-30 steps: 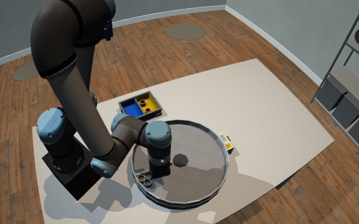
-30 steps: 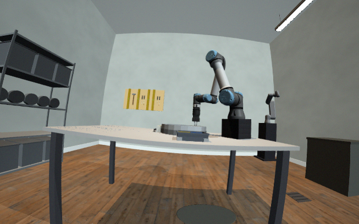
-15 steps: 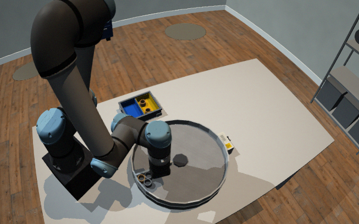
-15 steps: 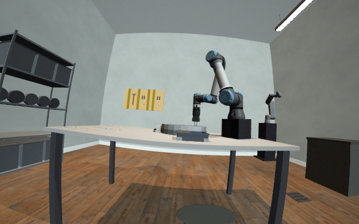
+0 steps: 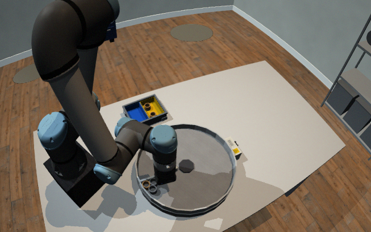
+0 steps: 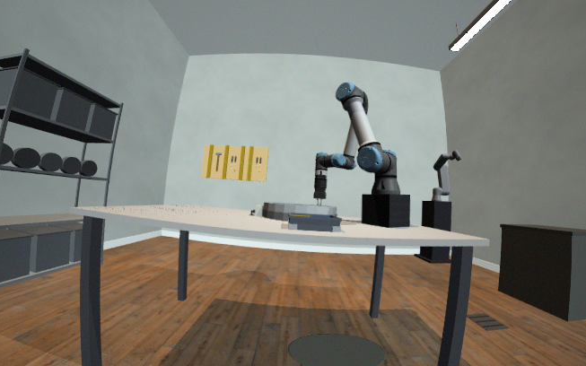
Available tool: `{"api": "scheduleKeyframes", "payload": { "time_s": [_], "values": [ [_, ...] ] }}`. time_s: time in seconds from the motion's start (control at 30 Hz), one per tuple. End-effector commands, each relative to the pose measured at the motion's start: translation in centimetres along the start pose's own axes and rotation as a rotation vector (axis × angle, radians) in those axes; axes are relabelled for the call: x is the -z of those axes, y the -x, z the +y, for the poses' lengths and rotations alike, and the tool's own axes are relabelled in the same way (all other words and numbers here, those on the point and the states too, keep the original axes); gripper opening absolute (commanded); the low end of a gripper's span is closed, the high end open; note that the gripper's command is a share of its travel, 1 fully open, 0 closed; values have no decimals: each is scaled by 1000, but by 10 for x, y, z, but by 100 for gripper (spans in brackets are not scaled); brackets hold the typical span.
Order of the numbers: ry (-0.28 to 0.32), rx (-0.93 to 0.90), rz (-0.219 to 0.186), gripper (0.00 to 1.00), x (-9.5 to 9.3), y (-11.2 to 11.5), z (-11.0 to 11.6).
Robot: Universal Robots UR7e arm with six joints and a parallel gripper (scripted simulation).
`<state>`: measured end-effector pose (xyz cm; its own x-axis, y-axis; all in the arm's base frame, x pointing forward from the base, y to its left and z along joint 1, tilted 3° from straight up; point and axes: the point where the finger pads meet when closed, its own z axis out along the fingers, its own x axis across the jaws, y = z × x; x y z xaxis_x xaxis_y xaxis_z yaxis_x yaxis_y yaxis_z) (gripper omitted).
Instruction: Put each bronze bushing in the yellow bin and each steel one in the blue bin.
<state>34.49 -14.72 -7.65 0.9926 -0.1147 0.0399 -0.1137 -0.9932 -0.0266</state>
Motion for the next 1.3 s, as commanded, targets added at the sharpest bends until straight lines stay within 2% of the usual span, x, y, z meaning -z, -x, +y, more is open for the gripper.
{"api": "scheduleKeyframes", "payload": {
  "time_s": [0.0, 1.27],
  "values": [
    [1, 0, 1, 0, 0, 0, 0],
    [1, 0, 0, 0, 6, 0, 0]
  ]
}}
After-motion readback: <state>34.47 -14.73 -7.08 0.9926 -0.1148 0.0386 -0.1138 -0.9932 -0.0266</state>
